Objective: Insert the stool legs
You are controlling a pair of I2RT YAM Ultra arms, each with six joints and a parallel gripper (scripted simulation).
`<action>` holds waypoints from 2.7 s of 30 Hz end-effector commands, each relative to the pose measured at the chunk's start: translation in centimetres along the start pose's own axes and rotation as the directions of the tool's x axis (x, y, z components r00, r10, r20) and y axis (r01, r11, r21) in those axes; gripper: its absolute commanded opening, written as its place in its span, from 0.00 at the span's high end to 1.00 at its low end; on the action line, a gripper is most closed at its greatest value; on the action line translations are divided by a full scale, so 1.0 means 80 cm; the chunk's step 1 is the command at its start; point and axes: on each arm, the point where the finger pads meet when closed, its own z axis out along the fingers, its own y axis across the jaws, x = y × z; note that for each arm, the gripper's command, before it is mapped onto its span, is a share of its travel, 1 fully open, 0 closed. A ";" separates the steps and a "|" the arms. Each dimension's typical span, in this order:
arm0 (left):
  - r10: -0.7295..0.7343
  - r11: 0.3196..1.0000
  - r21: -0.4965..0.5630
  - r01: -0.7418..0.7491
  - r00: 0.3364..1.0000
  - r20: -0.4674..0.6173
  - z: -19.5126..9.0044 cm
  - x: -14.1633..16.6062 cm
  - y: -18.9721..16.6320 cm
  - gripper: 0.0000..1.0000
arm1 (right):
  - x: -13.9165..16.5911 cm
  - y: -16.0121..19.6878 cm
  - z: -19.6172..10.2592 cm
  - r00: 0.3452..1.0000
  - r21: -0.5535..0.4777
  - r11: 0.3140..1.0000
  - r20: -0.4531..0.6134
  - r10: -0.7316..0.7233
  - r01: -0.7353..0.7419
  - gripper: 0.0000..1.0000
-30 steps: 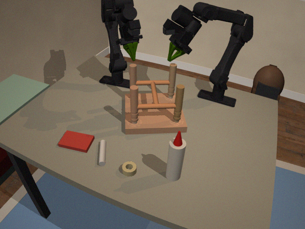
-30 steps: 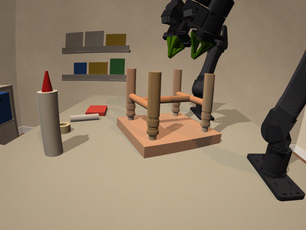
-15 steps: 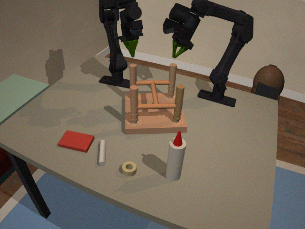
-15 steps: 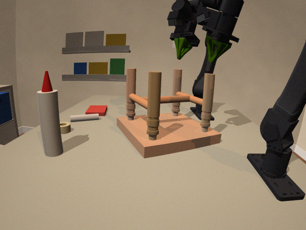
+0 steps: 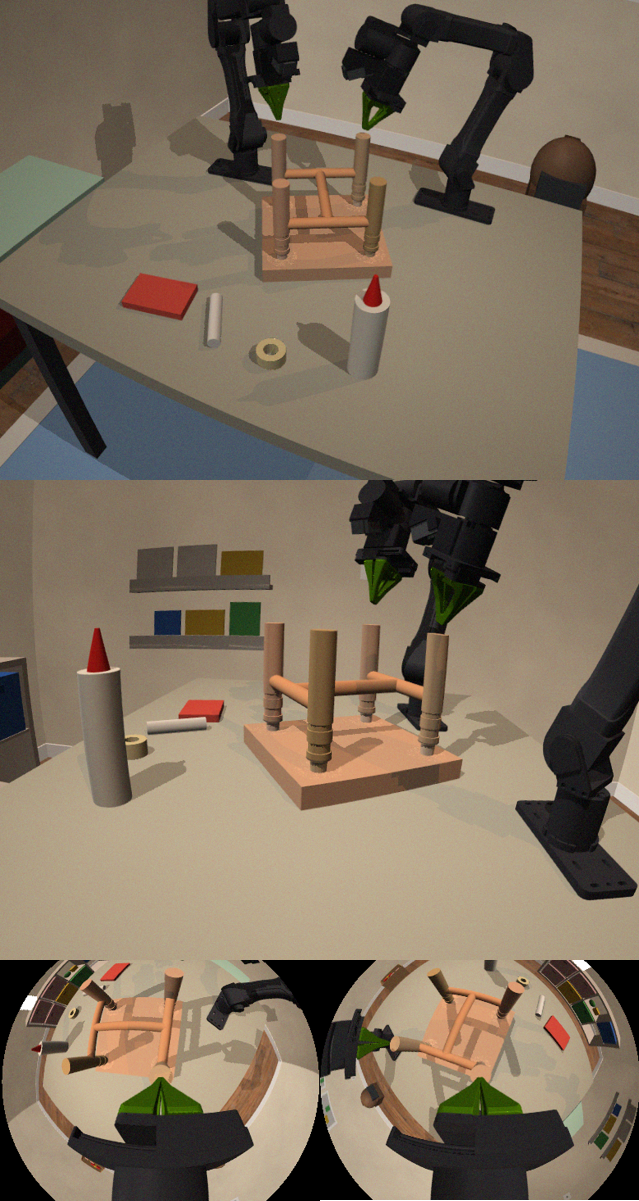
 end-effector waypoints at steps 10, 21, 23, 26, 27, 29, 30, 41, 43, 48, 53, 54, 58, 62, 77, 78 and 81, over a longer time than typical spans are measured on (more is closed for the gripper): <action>0.011 1.000 0.009 -0.011 0.999 0.051 -0.001 -0.001 -0.001 1.00 | 0.001 0.004 0.005 1.000 -0.011 1.000 0.025 -0.008 0.008 1.00; 0.009 1.000 0.009 -0.009 0.999 0.034 0.001 0.002 -0.001 1.00 | 0.007 0.000 0.020 1.000 -0.007 1.000 0.028 -0.006 0.006 1.00; 0.009 1.000 0.009 -0.009 0.999 0.034 0.001 0.002 -0.001 1.00 | 0.006 -0.001 0.020 0.999 -0.005 1.000 0.035 -0.001 0.001 1.00; 0.009 1.000 0.009 -0.009 0.999 0.034 0.001 0.002 -0.001 1.00 | 0.011 -0.004 0.028 1.000 -0.002 1.000 0.030 0.006 -0.006 1.00; 0.009 1.000 0.009 -0.009 0.999 0.034 0.001 0.002 -0.001 1.00 | 0.011 -0.003 0.030 1.000 -0.003 1.000 0.030 0.003 -0.003 1.00; 0.009 1.000 0.009 -0.009 0.999 0.034 0.001 0.002 -0.001 1.00 | 0.013 0.000 0.034 0.999 -0.007 1.000 0.031 -0.008 0.009 1.00; 0.009 1.000 0.009 -0.009 0.999 0.034 0.001 0.002 -0.001 1.00 | 0.010 0.000 0.030 0.999 -0.007 1.000 0.042 -0.008 0.008 1.00; 0.006 1.000 0.003 -0.006 0.998 -0.069 0.028 0.023 0.000 1.00 | 0.030 -0.001 0.047 0.998 -0.002 1.000 -0.063 -0.007 0.007 1.00; 0.006 1.000 0.003 -0.006 0.997 -0.077 0.041 0.028 0.000 1.00 | 0.034 -0.001 0.054 0.997 -0.002 1.000 -0.075 -0.007 0.007 1.00; 0.011 1.000 -0.003 -0.011 1.000 0.008 0.008 0.004 0.001 1.00 | 0.036 -0.001 0.050 0.996 -0.002 1.000 -0.084 -0.006 0.006 1.00; 0.011 1.000 -0.002 -0.011 1.000 -0.002 0.012 0.004 0.001 1.00 | 0.017 -0.005 0.033 1.000 0.007 1.000 0.021 0.001 -0.001 1.00; 0.011 1.000 -0.002 -0.011 1.000 0.012 0.009 0.002 0.001 1.00 | 0.010 -0.004 0.033 1.000 0.004 1.000 0.023 0.001 -0.001 1.00; 0.007 1.000 0.004 -0.006 0.995 -0.096 0.035 0.031 0.000 1.00 | 0.040 -0.002 0.055 0.995 0.001 1.000 -0.099 -0.006 0.006 1.00; 0.007 1.000 0.003 -0.007 0.990 -0.144 0.041 0.044 0.000 1.00 | 0.051 -0.001 0.061 0.991 0.000 1.000 -0.136 -0.006 0.006 1.00; 0.017 0.999 0.034 -0.016 1.000 -0.011 0.014 0.007 -0.009 1.00 | 0.049 0.000 0.061 0.991 -0.008 1.000 -0.130 -0.006 0.005 1.00; 0.017 0.999 0.028 -0.016 1.000 -0.016 0.013 0.007 -0.007 1.00 | 0.052 0.000 0.062 0.989 -0.007 1.000 -0.145 -0.006 0.005 1.00; 0.010 1.000 0.025 -0.007 0.992 -0.127 0.040 0.036 -0.005 1.00 | 0.059 0.000 0.065 0.985 -0.005 1.000 -0.171 -0.006 0.005 1.00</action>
